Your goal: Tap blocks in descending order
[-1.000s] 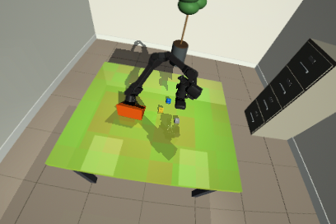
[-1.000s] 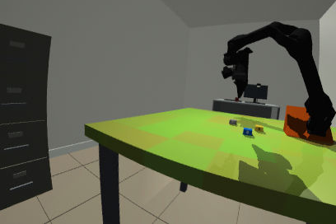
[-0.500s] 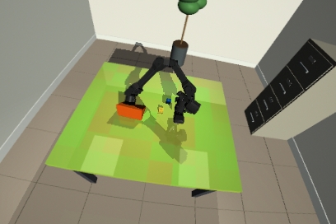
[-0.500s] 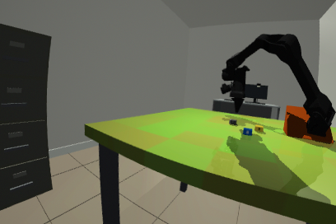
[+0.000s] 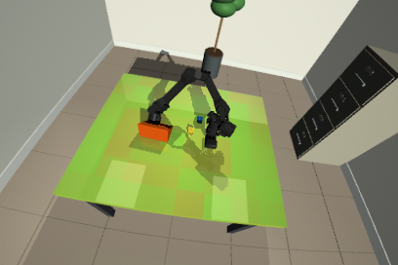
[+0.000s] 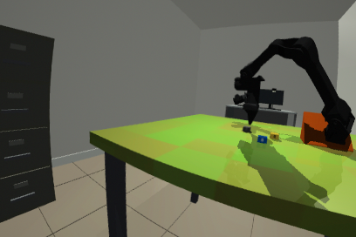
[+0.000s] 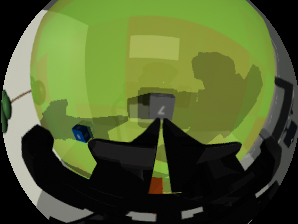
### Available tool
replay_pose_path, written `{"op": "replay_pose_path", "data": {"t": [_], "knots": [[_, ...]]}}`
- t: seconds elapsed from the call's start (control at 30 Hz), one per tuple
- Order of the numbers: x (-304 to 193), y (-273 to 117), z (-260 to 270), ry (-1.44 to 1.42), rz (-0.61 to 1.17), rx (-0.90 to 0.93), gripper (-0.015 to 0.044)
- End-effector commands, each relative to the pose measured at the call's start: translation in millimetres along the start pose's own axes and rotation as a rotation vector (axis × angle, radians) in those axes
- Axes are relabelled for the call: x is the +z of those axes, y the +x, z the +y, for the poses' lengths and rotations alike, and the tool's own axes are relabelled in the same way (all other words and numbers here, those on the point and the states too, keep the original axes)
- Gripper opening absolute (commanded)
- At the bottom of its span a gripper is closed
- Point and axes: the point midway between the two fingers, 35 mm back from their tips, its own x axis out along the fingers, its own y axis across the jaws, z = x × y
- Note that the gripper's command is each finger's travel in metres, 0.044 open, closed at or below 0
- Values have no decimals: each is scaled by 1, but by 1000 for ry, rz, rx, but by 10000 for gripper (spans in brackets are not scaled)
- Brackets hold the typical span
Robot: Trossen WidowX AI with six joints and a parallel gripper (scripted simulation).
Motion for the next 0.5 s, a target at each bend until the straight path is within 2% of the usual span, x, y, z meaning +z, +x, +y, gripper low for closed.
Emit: {"op": "replay_pose_path", "data": {"t": [0.0, 0.37, 0.47], "knots": [[-1, 8, 1, 4, 2, 5, 20], [-1, 16, 1, 4, 2, 5, 20], [-1, -5, 0, 3, 2, 3, 20]]}}
